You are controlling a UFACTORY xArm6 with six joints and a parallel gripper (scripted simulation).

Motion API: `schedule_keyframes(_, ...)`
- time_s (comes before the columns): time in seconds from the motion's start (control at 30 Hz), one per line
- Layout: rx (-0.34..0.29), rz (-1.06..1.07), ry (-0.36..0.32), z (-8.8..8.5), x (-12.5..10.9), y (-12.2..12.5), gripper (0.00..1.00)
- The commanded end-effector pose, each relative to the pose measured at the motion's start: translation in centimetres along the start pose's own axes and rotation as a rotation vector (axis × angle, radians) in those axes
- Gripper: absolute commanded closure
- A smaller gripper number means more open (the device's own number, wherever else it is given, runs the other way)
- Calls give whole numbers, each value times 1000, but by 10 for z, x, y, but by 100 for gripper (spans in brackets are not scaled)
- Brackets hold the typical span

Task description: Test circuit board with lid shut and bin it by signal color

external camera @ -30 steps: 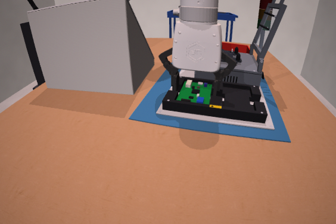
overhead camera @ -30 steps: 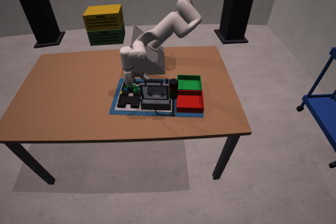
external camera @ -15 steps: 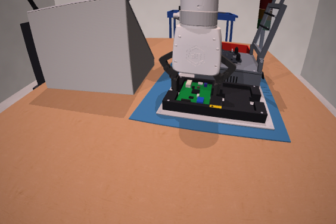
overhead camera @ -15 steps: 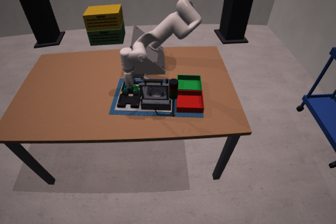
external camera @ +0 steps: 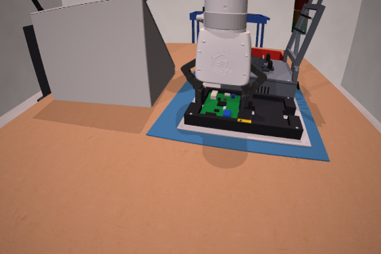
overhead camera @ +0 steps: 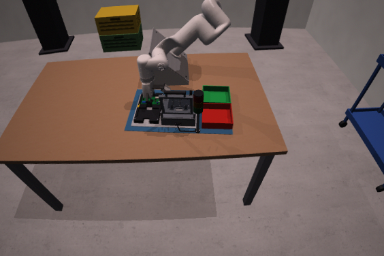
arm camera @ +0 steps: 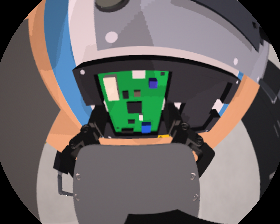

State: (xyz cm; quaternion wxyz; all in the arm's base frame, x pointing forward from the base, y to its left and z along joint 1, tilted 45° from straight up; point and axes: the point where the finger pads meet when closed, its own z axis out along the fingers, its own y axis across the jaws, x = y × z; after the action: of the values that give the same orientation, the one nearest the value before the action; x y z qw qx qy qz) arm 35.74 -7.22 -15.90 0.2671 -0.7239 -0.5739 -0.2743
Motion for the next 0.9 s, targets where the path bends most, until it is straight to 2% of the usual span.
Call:
schedule_keyframes(0.0,-3,-1,-1,-1,0,1,5)
schedule_keyframes(0.07,-3,-1,-1,-1,0,1,5)
schedule_keyframes(0.1,-3,-1,-1,-1,0,1,11)
schedule_keyframes(0.87,-3,-1,-1,-1,0,1,15)
